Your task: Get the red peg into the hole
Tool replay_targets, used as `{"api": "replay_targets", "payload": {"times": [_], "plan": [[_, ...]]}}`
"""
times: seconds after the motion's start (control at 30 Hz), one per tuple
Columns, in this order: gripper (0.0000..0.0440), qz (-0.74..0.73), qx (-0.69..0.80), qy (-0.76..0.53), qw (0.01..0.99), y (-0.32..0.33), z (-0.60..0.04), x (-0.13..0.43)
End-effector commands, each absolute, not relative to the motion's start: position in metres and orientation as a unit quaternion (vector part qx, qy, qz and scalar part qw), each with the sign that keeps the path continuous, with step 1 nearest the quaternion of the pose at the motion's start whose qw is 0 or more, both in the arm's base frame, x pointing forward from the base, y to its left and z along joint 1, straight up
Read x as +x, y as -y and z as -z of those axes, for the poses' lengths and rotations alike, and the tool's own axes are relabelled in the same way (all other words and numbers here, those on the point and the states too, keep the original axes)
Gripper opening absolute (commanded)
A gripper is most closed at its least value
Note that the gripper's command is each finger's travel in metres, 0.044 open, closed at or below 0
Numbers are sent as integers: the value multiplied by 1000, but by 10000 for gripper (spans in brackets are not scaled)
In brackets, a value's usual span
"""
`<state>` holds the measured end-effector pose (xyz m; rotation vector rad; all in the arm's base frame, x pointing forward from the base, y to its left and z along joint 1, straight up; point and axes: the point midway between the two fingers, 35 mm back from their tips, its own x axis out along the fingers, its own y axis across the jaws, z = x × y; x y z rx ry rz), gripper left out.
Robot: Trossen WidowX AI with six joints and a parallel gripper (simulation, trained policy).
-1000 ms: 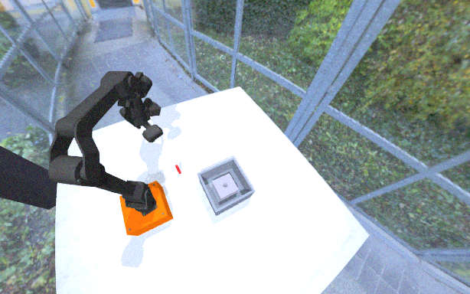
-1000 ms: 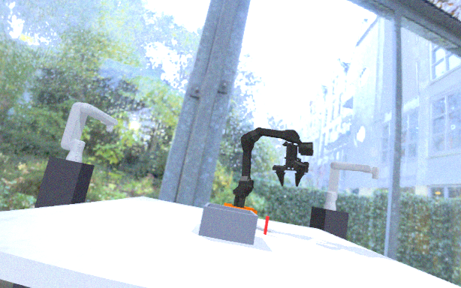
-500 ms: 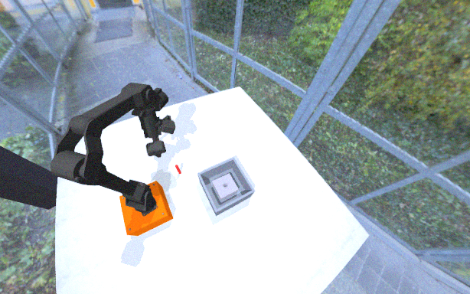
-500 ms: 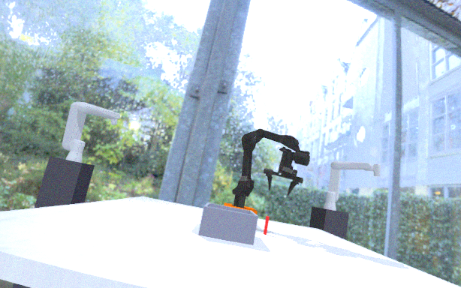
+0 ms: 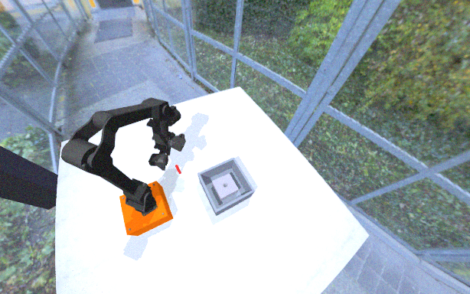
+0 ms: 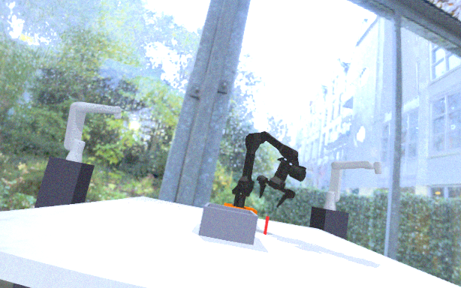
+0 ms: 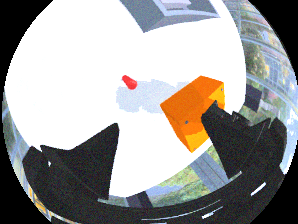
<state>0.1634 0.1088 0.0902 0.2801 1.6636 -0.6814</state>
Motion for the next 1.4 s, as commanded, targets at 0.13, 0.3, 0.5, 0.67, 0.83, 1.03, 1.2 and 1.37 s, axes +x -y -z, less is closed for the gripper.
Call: {"api": "replay_targets", "payload": {"times": [0.13,0.3,0.5,0.67,0.83,1.03,1.2,1.37], "plan": [[440,344,136,-704,606,-101,-60,169],[440,355,143,-694,610,-99,-40,173],[440,359,149,-680,621,-98,-12,178],[440,358,152,-669,633,-95,9,181],[386,357,151,-665,638,-92,26,180],[229,364,143,-668,633,-88,41,175],[98,371,134,-674,624,-85,46,171],[0,379,118,-677,619,-81,44,170]]}}
